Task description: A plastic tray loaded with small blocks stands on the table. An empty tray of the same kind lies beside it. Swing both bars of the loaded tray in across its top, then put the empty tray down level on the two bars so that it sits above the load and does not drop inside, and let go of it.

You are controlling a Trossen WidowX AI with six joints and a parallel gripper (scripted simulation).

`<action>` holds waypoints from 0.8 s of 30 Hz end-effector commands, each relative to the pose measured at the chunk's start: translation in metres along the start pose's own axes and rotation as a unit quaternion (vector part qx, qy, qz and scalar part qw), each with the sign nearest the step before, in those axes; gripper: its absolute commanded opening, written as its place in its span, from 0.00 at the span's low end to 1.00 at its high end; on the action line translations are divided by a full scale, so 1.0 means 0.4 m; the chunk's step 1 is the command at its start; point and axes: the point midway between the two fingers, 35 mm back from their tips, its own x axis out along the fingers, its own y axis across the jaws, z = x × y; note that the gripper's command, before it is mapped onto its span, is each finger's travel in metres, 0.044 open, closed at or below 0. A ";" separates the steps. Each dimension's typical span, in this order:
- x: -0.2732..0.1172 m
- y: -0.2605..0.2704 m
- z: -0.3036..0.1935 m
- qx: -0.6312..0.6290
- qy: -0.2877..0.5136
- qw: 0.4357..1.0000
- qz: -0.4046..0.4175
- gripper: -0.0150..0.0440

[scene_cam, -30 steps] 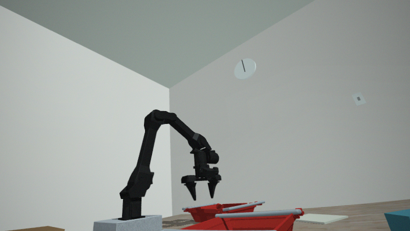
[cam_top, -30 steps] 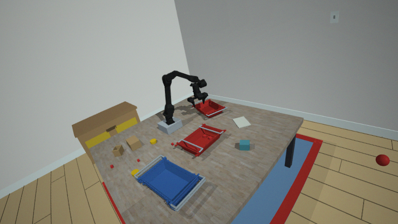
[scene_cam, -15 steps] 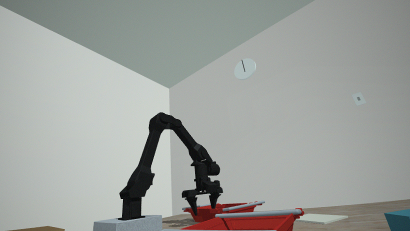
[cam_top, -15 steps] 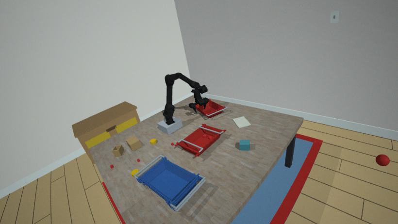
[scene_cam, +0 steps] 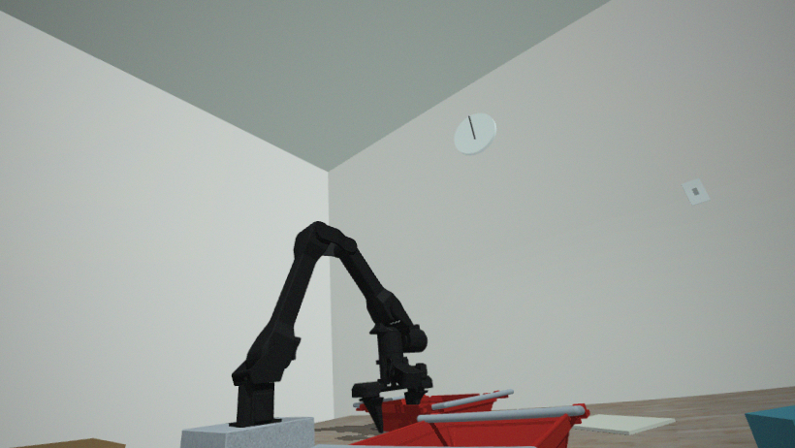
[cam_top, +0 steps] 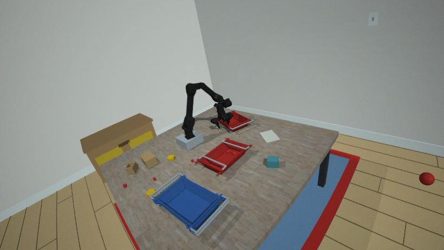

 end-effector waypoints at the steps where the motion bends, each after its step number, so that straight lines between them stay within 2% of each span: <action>1: 0.003 0.000 0.000 0.003 0.000 1.000 0.000 0.85; 9: 0.003 0.000 0.000 0.003 0.000 1.000 0.000 0.65; 24: 0.003 0.000 0.000 0.003 0.000 1.000 0.000 0.48</action>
